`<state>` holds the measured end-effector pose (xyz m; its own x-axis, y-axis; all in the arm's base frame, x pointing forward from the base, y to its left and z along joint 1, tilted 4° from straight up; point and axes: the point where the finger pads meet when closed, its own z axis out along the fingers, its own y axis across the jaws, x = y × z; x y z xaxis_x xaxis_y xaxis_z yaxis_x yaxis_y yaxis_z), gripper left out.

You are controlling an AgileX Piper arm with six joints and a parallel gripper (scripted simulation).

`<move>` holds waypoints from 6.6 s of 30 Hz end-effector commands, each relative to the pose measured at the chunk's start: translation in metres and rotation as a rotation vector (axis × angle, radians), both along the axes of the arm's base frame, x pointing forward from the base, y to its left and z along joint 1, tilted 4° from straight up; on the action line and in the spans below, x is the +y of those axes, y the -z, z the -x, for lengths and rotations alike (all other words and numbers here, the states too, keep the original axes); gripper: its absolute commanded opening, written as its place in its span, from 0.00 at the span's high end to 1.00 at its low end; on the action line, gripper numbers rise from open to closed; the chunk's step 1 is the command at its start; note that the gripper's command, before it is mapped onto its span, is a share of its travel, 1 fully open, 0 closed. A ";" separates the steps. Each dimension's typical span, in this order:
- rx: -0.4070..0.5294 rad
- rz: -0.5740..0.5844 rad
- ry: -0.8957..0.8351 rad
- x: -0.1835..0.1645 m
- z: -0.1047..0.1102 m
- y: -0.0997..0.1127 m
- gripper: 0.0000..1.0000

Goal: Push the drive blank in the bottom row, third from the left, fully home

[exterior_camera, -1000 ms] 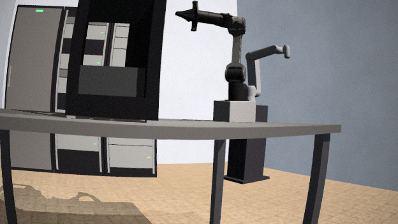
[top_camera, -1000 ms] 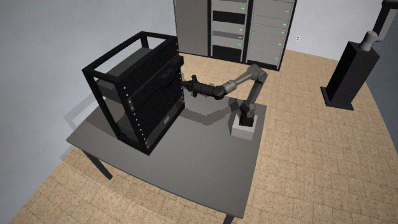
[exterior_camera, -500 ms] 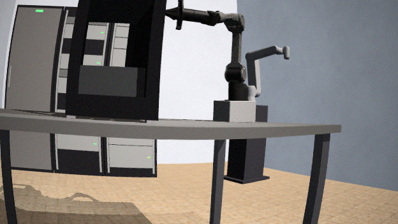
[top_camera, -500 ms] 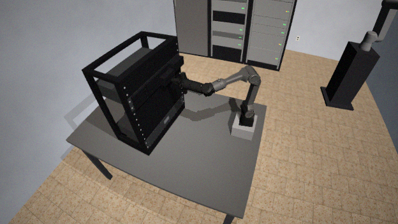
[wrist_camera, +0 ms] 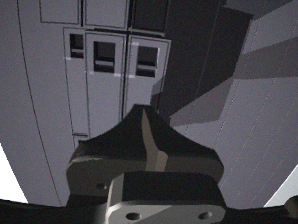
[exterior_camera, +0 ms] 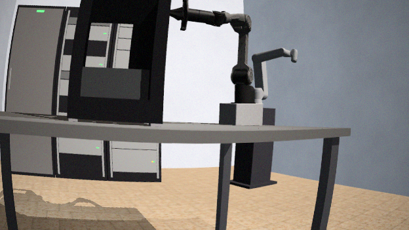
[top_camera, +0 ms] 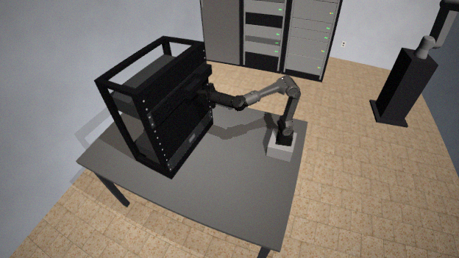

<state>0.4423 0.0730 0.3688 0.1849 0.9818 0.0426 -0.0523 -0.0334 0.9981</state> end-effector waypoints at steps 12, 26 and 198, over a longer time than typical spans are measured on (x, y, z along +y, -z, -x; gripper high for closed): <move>-0.002 -0.001 -0.001 -0.002 -0.009 -0.001 1.00; -0.002 -0.001 -0.001 -0.003 -0.019 -0.001 1.00; -0.002 -0.001 -0.001 0.021 0.115 0.005 1.00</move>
<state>0.3272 0.0945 0.3633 0.1837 0.9820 0.0430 -0.0546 -0.0334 0.9979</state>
